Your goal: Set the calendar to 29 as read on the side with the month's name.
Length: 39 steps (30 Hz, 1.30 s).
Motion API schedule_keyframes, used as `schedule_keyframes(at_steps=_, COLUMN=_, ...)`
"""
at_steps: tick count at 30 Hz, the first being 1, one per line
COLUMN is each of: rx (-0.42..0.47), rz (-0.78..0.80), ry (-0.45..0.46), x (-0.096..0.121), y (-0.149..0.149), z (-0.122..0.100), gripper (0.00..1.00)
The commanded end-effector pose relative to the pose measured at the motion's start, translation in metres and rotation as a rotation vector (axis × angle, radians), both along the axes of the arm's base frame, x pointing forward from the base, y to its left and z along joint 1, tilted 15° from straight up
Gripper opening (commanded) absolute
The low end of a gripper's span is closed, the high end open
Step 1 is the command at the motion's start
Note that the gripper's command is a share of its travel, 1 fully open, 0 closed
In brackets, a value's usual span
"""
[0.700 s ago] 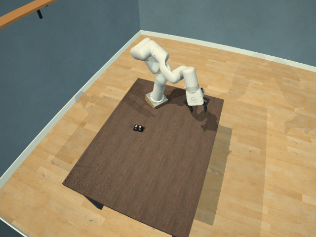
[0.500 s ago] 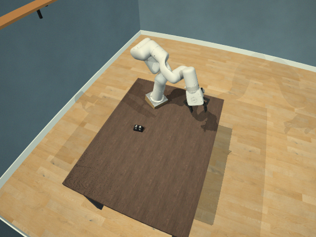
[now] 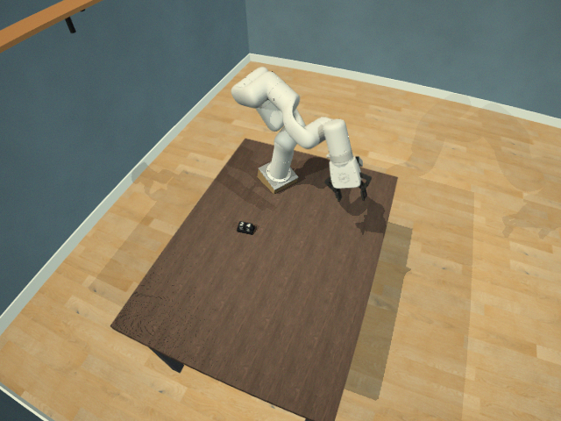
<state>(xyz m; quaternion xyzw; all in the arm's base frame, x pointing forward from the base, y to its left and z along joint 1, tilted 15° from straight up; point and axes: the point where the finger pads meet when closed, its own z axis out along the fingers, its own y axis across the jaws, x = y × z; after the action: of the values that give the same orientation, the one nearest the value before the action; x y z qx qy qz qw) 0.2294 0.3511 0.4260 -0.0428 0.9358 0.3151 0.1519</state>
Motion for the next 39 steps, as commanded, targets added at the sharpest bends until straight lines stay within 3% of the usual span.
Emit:
schedule_keyframes(at_steps=1, rx=-0.025, rz=-0.128, ry=0.064, x=0.040, y=-0.027, z=-0.030, gripper=1.00)
schedule_keyframes(at_steps=2, rx=-0.025, rz=-0.128, ry=0.064, x=0.040, y=-0.027, z=-0.030, gripper=1.00)
schedule_keyframes(at_steps=4, rx=-0.044, rz=-0.229, ry=0.117, x=0.067, y=-0.052, z=-0.054, gripper=1.00)
schedule_keyframes(at_steps=6, rx=-0.044, rz=-0.231, ry=0.118, x=0.067, y=-0.052, z=-0.055, gripper=1.00)
schedule_keyframes(at_steps=7, rx=-0.058, rz=-0.316, ry=0.164, x=0.087, y=-0.075, z=-0.076, gripper=1.00)
schedule_keyframes(at_steps=8, rx=-0.061, rz=-0.343, ry=0.178, x=0.093, y=-0.083, z=-0.082, gripper=1.00)
schedule_keyframes(at_steps=10, rx=-0.064, rz=-0.358, ry=0.186, x=0.096, y=-0.087, z=-0.086, gripper=1.00)
schedule_keyframes(at_steps=11, rx=-0.072, rz=-0.424, ry=0.222, x=0.109, y=-0.106, z=-0.102, gripper=1.00)
schedule_keyframes(at_steps=13, rx=-0.072, rz=-0.424, ry=0.222, x=0.109, y=-0.106, z=-0.102, gripper=1.00)
schedule_keyframes(at_steps=14, rx=-0.080, rz=-0.503, ry=0.266, x=0.121, y=-0.130, z=-0.121, gripper=1.00)
schedule_keyframes(at_steps=16, rx=-0.080, rz=-0.503, ry=0.266, x=0.121, y=-0.130, z=-0.121, gripper=1.00)
schedule_keyframes(at_steps=17, rx=-0.087, rz=-0.580, ry=0.309, x=0.131, y=-0.154, z=-0.140, gripper=1.00)
schedule_keyframes(at_steps=19, rx=-0.090, rz=-0.630, ry=0.338, x=0.136, y=-0.170, z=-0.152, gripper=1.00)
schedule_keyframes(at_steps=21, rx=-0.092, rz=-0.656, ry=0.353, x=0.138, y=-0.179, z=-0.158, gripper=1.00)
schedule_keyframes(at_steps=22, rx=-0.095, rz=-0.723, ry=0.392, x=0.143, y=-0.200, z=-0.174, gripper=1.00)
schedule_keyframes(at_steps=26, rx=-0.096, rz=-0.808, ry=0.443, x=0.146, y=-0.228, z=-0.194, gripper=1.00)
schedule_keyframes(at_steps=28, rx=-0.095, rz=-0.899, ry=0.498, x=0.145, y=-0.257, z=-0.215, gripper=1.00)
schedule_keyframes(at_steps=30, rx=-0.095, rz=-0.899, ry=0.498, x=0.145, y=-0.257, z=-0.215, gripper=1.00)
schedule_keyframes(at_steps=32, rx=-0.091, rz=-1.009, ry=0.566, x=0.141, y=-0.291, z=-0.240, gripper=1.00)
schedule_keyframes(at_steps=39, rx=-0.077, rz=-1.168, ry=0.670, x=0.126, y=-0.337, z=-0.274, gripper=1.00)
